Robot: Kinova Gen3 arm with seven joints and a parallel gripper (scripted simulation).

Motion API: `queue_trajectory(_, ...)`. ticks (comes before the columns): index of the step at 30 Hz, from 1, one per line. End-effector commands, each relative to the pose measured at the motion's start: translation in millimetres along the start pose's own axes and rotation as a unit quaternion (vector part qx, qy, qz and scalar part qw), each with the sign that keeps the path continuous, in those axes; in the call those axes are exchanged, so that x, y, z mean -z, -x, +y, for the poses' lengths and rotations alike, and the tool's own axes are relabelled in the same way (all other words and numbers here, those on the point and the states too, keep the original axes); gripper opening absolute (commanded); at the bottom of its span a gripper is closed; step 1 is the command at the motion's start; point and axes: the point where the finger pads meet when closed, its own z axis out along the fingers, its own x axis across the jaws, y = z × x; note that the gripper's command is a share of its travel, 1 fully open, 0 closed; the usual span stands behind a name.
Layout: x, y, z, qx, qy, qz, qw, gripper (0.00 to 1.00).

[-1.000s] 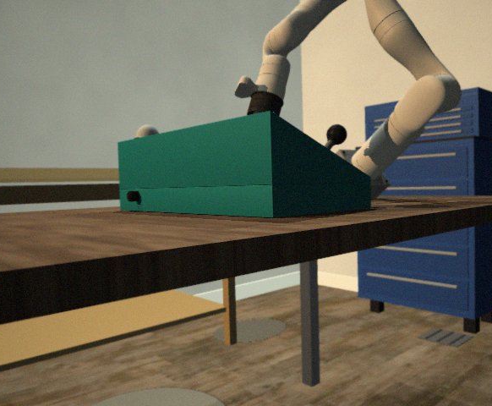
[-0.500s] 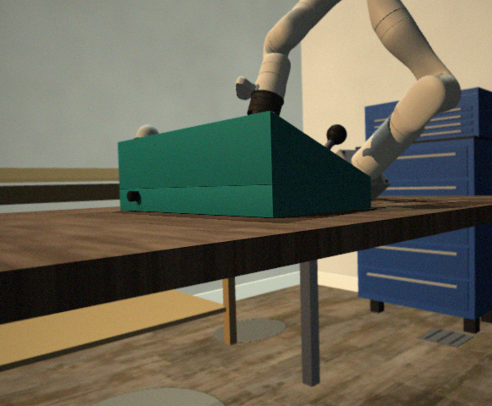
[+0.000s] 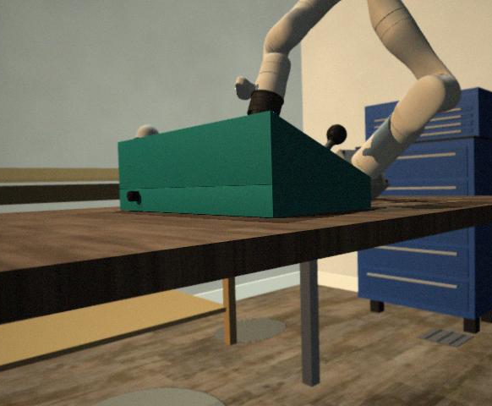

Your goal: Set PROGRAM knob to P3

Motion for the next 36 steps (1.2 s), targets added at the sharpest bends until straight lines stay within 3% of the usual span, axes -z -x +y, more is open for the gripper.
queue_trajectory(1,-4.3,0.5,6.8,0.001,0.008,0.0,1.0,0.0)
queue_trajectory(28,-4.3,0.5,6.8,0.001,0.008,0.0,1.0,0.0)
queue_trajectory(29,-4.3,0.5,6.8,0.001,0.008,0.0,1.0,1.0)
queue_trajectory(36,-4.3,0.5,6.8,0.001,0.008,0.0,1.0,1.0)
